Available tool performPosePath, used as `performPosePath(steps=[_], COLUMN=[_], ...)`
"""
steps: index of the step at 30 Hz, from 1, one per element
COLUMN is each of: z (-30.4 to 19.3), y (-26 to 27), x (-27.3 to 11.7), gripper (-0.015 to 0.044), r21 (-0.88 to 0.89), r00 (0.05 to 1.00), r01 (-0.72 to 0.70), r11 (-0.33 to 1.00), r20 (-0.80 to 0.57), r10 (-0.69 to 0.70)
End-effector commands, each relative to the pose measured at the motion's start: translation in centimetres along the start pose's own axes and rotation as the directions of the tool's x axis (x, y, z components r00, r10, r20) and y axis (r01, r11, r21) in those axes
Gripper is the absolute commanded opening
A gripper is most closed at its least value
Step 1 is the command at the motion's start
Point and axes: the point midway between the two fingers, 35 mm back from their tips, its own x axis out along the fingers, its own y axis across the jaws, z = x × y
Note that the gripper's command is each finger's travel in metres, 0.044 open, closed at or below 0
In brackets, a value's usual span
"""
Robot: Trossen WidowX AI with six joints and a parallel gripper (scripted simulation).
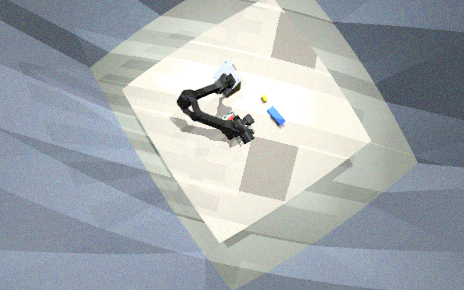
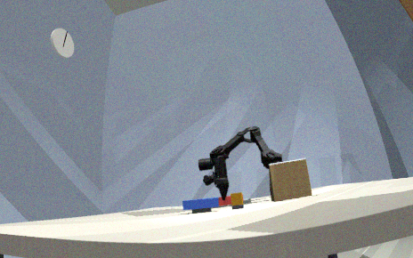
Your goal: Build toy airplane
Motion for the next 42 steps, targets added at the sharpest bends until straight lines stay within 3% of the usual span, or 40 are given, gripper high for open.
performPosePath(steps=[1,6,12,25,34,42], z=[0.0,0.3,0.1,0.9,6.7,7.7], y=[0.0,0.1,0.2,1.2,12.6,23.9], x=[0.0,-1.1,-10.3,-10.3,-10.9,-9.7], gripper=[0.0440,0.0440,0.0440,0.0440,0.0440,0.0440], r21=[0.002,0.001,-0.010,-0.066,-0.067,-0.061], r00=[1.000,1.000,1.000,1.000,1.000,1.000], r01=[0.000,-0.004,-0.001,-0.002,-0.020,-0.012], r11=[1.000,1.000,1.000,0.998,0.998,0.998], r20=[0.000,0.001,0.000,0.001,0.007,0.006], r10=[0.000,0.004,0.001,0.002,0.021,0.012])
